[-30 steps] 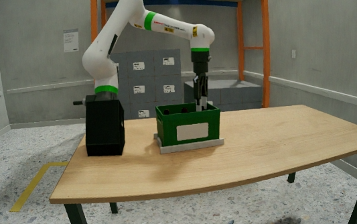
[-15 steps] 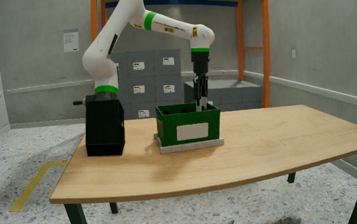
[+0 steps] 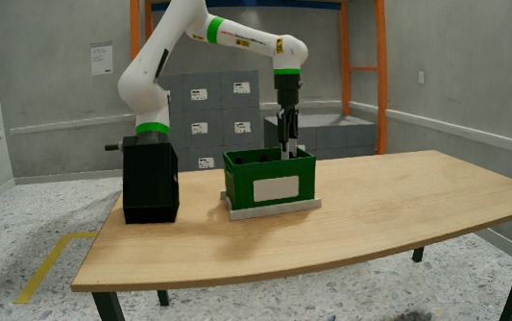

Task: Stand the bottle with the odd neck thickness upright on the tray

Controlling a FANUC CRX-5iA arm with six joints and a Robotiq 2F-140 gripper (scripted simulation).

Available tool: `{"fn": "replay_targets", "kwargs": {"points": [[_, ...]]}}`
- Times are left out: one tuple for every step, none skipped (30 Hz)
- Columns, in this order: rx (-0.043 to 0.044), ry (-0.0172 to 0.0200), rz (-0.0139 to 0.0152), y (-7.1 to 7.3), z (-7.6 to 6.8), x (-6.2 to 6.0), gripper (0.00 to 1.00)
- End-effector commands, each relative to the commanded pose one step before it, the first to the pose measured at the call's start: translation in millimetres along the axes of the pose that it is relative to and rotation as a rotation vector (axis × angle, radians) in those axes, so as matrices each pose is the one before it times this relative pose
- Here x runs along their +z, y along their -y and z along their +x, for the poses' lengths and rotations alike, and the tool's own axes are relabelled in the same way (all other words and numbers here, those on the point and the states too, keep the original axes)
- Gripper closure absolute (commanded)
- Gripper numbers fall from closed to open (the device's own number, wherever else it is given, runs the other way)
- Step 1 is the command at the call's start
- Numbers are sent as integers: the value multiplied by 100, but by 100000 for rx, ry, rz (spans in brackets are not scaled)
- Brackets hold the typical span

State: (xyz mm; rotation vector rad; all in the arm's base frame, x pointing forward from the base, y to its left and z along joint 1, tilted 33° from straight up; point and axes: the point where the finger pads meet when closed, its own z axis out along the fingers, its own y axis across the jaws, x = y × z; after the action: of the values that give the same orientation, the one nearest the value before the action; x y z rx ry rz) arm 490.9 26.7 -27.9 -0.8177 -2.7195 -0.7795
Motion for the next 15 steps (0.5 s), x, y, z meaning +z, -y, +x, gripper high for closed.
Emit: {"fn": "replay_targets", "kwargs": {"points": [[-34,164,-17,-7,-56,-84,56],[0,0,0,0,0,0,56],[0,0,0,0,0,0,56],[0,0,0,0,0,0,56],[0,0,0,0,0,0,56],[0,0,0,0,0,0,56],[0,0,0,0,0,0,56],[0,0,0,0,0,0,56],[0,0,0,0,0,0,56],[0,0,0,0,0,0,56],[0,0,0,0,0,0,56],[0,0,0,0,0,0,56],[0,0,0,0,0,0,56],[0,0,0,0,0,0,56],[0,0,0,0,0,0,90]]}}
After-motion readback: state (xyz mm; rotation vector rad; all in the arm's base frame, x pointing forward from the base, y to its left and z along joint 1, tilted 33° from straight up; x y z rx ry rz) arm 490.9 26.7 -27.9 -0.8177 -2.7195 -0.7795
